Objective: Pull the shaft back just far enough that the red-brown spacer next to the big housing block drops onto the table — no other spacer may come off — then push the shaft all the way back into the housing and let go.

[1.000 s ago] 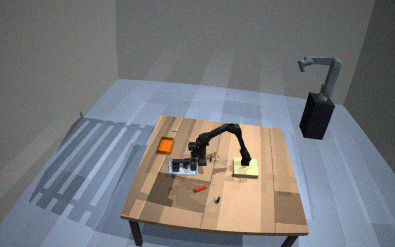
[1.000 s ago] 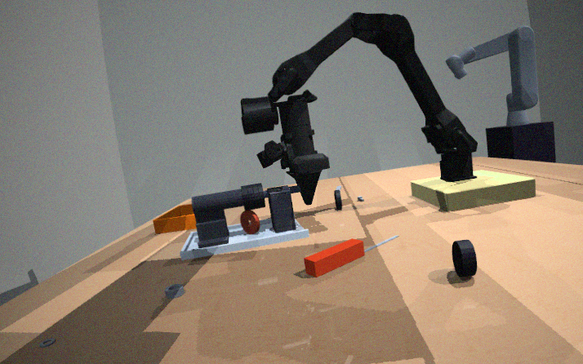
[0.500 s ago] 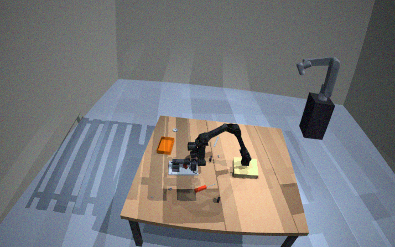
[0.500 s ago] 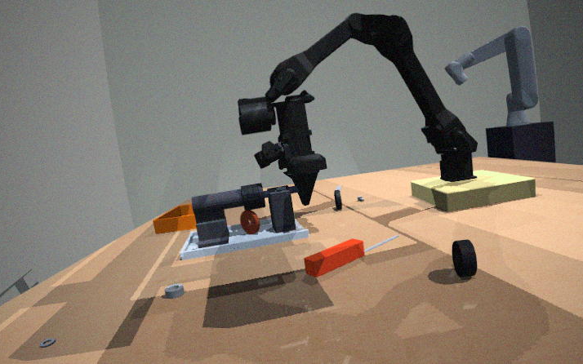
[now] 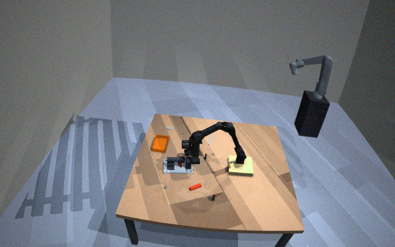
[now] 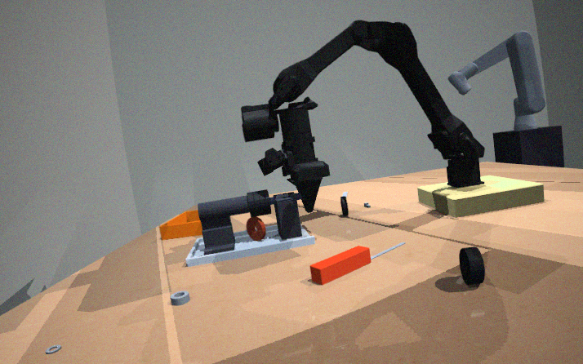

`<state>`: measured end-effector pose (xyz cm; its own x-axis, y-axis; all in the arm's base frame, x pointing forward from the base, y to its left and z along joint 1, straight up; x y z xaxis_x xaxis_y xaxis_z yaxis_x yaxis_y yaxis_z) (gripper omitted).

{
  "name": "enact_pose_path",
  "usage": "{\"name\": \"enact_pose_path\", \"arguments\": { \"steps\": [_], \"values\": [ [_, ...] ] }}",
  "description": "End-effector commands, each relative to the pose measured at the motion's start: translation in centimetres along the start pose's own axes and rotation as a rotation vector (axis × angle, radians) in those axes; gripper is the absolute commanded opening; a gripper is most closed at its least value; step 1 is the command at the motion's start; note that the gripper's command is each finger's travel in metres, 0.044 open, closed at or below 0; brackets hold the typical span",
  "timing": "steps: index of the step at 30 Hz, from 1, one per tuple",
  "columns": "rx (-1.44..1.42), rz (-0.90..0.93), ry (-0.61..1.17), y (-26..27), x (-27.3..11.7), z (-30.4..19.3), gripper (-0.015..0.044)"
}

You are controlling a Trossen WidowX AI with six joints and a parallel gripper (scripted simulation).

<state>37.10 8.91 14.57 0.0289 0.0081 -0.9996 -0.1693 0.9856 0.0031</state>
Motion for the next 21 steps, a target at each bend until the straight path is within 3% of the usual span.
{"name": "enact_pose_path", "arguments": {
  "steps": [1, 21],
  "values": [
    [-0.001, -0.001, -0.008, -0.01, -0.13, 0.31, 0.0],
    [-0.001, -0.001, -0.009, 0.0, -0.16, 0.98, 0.0]
  ]
}}
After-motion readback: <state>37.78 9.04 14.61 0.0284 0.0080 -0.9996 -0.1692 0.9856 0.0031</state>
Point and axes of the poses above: the point midway between the two fingers, 35 mm back from their tips, its own x axis out along the fingers, its own y axis across the jaws, z = x × y, the point moved 9 cm from there along -x, back along the fingers, and after that the axes turned 1 degree about x, right-handed, at the moved point
